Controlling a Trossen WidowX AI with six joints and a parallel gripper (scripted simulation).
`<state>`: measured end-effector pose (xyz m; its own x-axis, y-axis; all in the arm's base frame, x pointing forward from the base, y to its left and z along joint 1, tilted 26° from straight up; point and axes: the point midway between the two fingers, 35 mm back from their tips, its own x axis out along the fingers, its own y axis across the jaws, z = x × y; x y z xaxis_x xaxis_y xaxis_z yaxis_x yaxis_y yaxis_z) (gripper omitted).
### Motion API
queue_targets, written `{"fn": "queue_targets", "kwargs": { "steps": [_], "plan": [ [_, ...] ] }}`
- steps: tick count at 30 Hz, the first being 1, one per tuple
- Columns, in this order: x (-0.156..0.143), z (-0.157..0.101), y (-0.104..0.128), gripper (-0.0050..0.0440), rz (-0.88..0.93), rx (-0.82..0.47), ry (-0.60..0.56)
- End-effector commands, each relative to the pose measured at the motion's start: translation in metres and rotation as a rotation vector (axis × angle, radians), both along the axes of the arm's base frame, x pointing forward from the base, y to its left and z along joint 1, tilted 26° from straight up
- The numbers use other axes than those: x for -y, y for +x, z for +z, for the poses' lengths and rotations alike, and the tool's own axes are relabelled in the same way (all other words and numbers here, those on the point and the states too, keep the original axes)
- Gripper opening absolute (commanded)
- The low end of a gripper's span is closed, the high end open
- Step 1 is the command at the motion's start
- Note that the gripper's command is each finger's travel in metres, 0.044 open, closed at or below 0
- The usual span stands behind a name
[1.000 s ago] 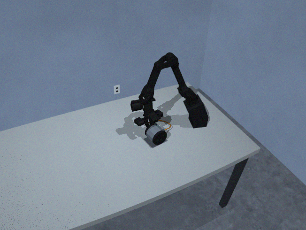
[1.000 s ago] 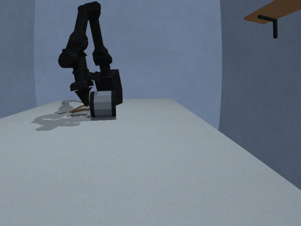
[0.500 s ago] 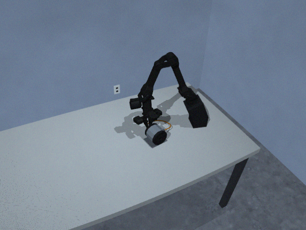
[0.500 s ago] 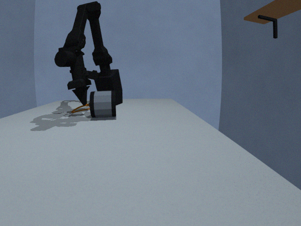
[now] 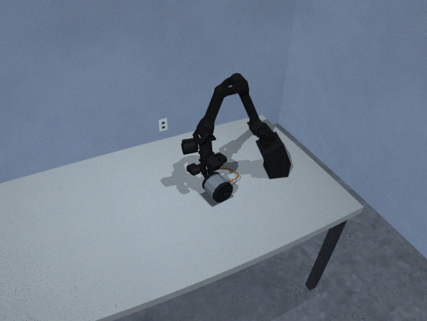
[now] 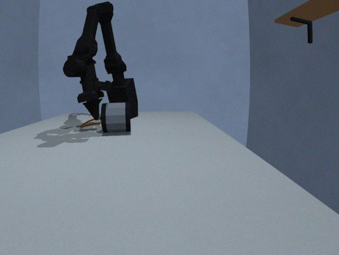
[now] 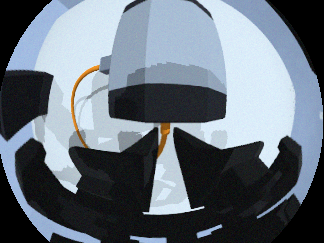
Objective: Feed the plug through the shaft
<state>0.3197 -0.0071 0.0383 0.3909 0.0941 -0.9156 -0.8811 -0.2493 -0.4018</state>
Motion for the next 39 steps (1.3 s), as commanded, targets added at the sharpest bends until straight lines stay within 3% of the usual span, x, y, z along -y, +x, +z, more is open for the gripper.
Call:
{"fn": "queue_targets", "kwargs": {
  "steps": [1, 11, 30, 34, 39],
  "plan": [
    [0.0002, 0.0006, 0.0003, 0.0053, 0.0, 0.002, 0.0],
    [-0.0001, 0.0005, 0.0002, 0.0, 0.0, 0.002, 0.0],
    [-0.0098, -0.0018, -0.0021, 0.0, -0.003, -0.003, -0.004],
    [-0.0049, -0.0007, -0.0015, 0.0096, -0.015, -0.003, -0.013],
    [-0.0032, 0.0006, -0.0016, 0.01, -0.014, -0.003, -0.012]
  ]
}}
